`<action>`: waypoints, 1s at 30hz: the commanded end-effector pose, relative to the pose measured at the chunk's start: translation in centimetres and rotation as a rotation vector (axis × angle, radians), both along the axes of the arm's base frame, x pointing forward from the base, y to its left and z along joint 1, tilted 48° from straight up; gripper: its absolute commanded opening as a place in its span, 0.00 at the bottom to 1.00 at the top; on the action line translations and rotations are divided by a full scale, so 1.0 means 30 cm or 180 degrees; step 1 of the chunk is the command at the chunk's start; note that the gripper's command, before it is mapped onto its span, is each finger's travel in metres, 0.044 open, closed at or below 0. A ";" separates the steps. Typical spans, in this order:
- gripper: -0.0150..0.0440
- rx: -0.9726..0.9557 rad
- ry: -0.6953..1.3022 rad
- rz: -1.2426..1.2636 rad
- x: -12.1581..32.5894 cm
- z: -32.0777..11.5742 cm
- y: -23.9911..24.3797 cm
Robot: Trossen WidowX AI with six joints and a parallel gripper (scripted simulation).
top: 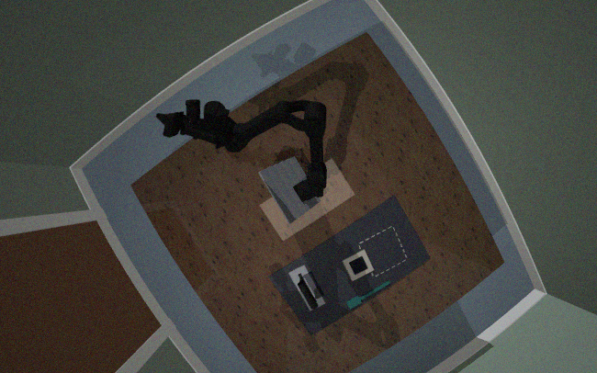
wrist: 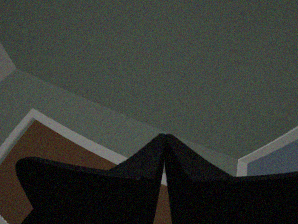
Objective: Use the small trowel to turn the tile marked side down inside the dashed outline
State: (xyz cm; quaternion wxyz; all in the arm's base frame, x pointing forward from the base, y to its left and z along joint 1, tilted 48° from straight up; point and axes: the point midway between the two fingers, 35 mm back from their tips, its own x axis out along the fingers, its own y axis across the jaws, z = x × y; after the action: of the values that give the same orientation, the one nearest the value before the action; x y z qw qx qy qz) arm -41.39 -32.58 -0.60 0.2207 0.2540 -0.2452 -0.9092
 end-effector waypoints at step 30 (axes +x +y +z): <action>0.71 0.0931 -0.0382 0.1576 0.510 -0.228 -0.367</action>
State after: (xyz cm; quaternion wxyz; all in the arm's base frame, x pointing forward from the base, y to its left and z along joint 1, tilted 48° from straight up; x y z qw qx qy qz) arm -28.80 -42.10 -6.63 0.3519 0.3747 -0.0867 -0.8534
